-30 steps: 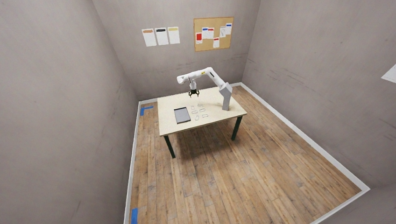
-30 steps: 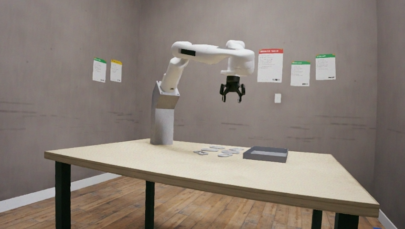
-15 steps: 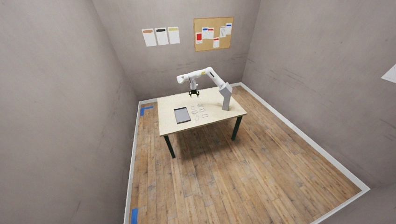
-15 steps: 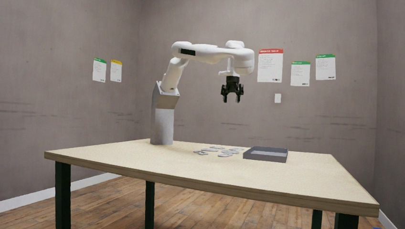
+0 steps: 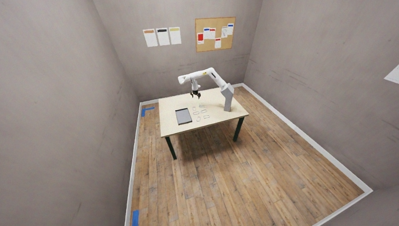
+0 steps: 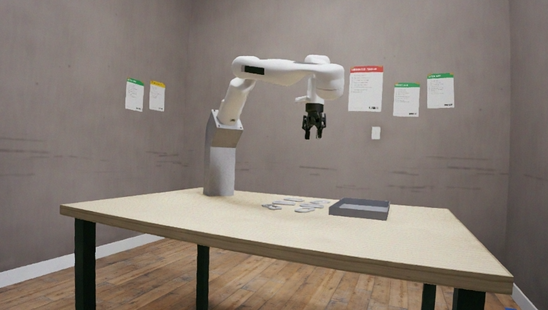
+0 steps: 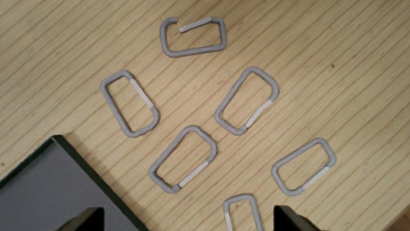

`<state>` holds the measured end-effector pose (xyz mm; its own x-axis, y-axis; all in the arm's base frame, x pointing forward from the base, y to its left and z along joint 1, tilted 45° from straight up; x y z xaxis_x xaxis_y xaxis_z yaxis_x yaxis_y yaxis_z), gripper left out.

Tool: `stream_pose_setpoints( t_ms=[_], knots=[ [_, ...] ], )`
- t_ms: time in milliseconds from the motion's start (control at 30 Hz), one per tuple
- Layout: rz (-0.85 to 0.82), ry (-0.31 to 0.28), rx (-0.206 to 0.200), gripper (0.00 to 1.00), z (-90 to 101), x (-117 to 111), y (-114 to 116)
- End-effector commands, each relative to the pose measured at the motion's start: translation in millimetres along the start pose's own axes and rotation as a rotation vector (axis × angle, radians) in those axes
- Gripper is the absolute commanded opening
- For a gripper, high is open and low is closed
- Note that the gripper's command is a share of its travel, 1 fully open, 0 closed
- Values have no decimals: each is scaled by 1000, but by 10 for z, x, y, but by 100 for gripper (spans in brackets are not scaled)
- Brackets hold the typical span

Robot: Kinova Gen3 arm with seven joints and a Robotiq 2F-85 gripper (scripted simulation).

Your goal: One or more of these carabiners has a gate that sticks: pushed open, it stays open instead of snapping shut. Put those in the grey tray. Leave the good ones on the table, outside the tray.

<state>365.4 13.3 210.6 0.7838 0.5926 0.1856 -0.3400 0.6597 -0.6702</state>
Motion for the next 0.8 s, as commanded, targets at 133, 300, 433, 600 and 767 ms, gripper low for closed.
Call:
stream_pose_setpoints(
  t_ms=[133, 300, 433, 600, 767],
  knots=[
    [-345, -11, -4, 100, -1, -5, -2],
    [-345, -11, -4, 100, -1, -5, -2],
    [-345, -11, -4, 100, -1, -5, -2],
    [-645, -20, -8, 100, -9, -16, -6],
    [-697, -22, -9, 100, -9, -16, -5]
  ],
)
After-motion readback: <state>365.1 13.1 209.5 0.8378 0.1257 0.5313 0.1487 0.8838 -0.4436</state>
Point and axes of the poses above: the point where the finger pads meet when closed, its own z axis back along the fingers, its own y axis across the jaws, x = y × z, the point moved 4 cm from there along z, back along the fingers, and after that the axes turned 11 degrees about -z, right-handed, at the moved point
